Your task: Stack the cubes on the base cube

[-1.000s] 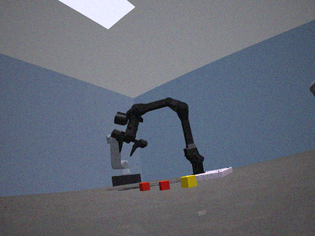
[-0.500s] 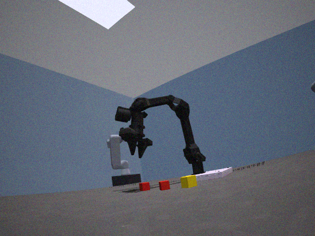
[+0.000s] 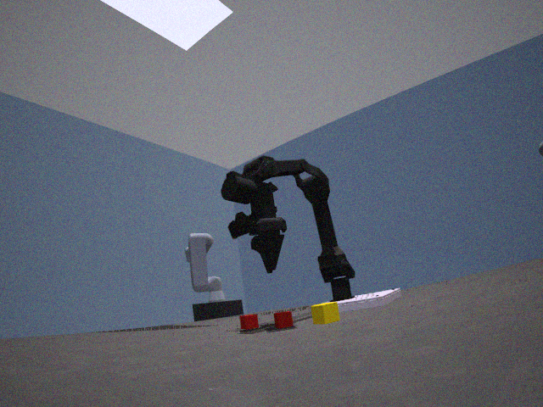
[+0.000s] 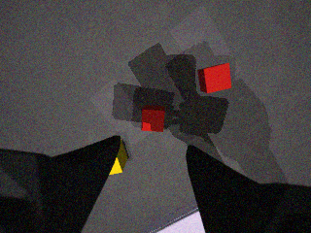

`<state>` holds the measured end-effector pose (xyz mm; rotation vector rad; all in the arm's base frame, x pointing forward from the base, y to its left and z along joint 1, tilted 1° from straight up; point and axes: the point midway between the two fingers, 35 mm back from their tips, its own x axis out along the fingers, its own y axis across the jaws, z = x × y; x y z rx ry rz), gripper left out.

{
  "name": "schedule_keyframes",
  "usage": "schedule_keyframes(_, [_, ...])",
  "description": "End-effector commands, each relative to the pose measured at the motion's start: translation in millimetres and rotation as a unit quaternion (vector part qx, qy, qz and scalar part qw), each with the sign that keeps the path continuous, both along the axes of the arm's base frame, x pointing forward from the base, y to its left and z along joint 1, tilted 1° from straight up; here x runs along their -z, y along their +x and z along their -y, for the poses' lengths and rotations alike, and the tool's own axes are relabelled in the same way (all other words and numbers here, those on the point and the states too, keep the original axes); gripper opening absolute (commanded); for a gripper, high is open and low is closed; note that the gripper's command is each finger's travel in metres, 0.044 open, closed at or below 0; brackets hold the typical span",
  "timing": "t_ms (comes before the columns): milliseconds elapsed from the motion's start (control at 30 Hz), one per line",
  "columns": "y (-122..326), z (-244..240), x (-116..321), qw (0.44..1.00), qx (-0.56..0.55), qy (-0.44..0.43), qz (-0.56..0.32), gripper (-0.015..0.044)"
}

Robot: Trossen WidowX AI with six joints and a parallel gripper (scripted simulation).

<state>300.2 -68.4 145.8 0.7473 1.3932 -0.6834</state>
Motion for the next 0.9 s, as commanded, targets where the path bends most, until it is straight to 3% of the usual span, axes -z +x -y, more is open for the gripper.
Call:
schedule_keyframes(0, [-2,-11,4,0.999,-0.036,-0.006,-0.014,0.0265])
schedule_keyframes(133, [-1,-11,9,0.999,-0.038,-0.006,-0.014,0.0265])
schedule_keyframes(400, [0,-11,65,0.999,-0.038,-0.006,-0.014,0.0265])
schedule_keyframes(867, [1,-12,87,0.999,-0.038,-0.006,-0.014,0.0265])
